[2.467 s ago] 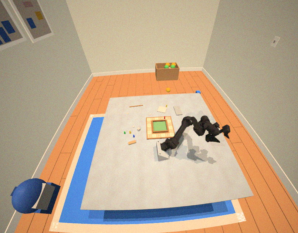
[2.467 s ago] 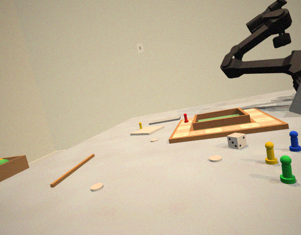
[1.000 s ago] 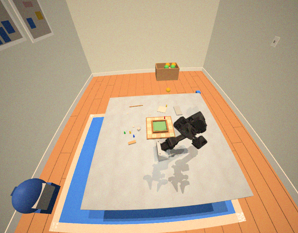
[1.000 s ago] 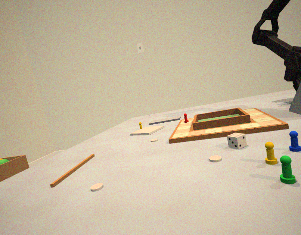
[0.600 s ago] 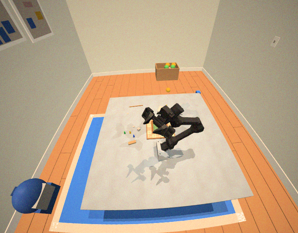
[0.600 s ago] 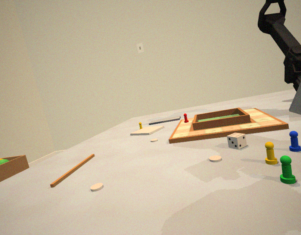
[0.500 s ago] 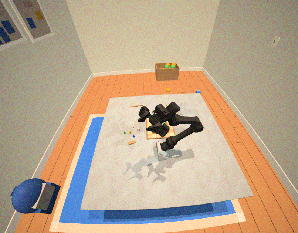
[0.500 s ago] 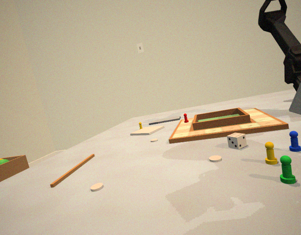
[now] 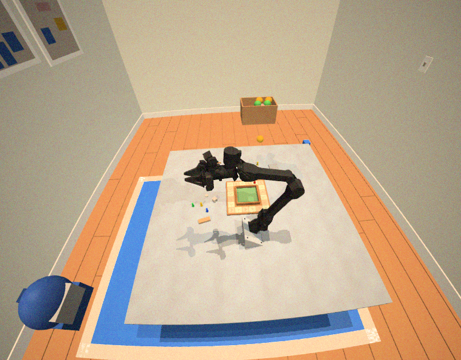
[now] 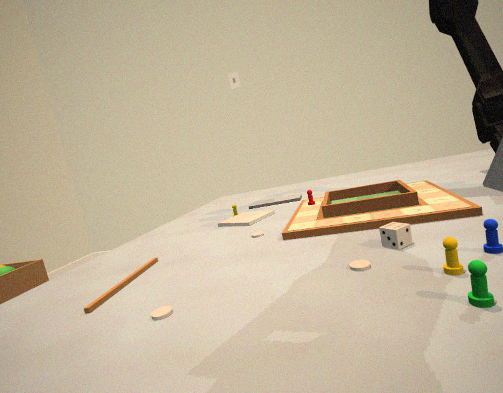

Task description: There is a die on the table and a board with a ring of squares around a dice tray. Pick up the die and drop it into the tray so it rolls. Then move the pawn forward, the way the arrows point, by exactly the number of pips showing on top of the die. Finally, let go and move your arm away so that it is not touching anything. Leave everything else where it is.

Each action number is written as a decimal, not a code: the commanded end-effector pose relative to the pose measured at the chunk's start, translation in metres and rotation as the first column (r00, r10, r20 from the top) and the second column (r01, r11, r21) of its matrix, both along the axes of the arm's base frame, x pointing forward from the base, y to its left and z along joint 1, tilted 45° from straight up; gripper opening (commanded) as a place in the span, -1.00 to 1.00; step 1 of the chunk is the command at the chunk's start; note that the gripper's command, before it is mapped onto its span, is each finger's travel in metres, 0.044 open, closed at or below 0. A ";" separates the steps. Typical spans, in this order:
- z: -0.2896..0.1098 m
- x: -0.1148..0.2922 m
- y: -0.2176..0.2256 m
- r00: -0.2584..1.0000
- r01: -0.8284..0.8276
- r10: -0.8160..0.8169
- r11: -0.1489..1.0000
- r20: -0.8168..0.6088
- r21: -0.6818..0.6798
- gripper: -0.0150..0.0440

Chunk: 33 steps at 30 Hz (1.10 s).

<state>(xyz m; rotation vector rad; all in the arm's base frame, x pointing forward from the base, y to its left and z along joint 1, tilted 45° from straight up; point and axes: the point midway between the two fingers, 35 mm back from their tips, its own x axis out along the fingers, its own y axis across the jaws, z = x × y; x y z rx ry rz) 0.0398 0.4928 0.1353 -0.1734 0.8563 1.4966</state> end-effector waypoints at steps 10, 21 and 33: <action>-0.157 0.133 -0.083 0.922 0.375 -0.358 0.730 0.149 -0.571 0.44; -0.229 0.209 -0.201 0.839 0.494 -0.396 0.268 0.373 -0.827 0.44; -0.257 0.237 -0.319 0.863 0.385 -0.259 -0.220 0.434 -0.896 0.44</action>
